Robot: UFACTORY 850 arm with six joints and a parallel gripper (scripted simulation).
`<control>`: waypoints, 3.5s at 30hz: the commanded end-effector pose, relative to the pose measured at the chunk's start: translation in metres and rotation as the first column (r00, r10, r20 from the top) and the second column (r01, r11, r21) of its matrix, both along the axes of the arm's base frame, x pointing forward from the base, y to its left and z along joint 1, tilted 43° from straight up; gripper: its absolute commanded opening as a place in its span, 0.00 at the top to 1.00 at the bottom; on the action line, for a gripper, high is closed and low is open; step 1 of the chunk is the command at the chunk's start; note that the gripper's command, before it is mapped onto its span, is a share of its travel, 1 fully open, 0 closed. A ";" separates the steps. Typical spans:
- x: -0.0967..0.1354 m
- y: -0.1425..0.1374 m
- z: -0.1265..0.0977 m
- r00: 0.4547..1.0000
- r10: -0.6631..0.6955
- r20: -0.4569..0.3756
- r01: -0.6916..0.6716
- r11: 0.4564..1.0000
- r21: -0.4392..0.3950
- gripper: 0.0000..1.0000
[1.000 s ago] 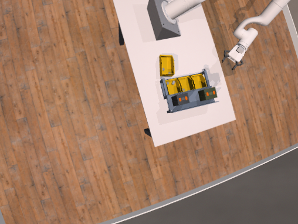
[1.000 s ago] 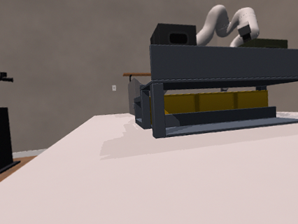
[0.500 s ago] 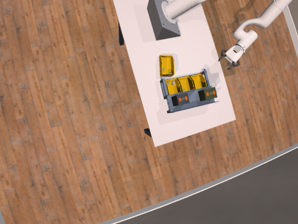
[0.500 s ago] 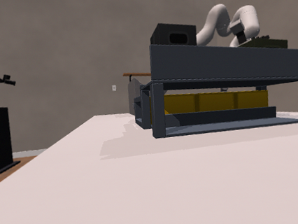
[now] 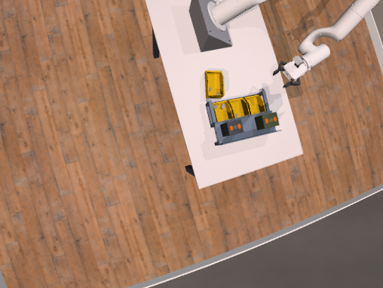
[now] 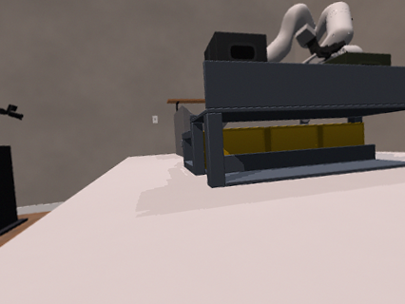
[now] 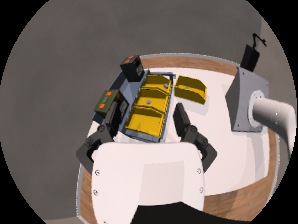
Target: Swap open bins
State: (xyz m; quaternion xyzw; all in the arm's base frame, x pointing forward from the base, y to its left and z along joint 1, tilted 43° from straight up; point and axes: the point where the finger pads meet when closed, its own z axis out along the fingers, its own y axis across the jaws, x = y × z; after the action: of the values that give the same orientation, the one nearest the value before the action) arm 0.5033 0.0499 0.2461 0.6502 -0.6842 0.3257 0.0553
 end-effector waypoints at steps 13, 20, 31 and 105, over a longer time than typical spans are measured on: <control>-0.041 -0.060 -0.042 0.934 -0.290 -0.207 0.305 0.951 0.046 0.00; -0.066 -0.079 -0.062 0.851 -0.417 -0.319 0.461 0.884 0.072 0.00; -0.093 -0.092 -0.086 0.703 -0.539 -0.464 0.650 0.752 0.111 0.00; -0.052 -0.124 -0.147 0.146 -0.445 -0.884 0.884 -0.342 0.318 0.00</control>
State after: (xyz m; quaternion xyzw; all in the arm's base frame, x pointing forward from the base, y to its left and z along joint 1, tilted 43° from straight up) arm 0.4485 -0.0716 0.0994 0.0255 -0.9333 -0.3569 0.0301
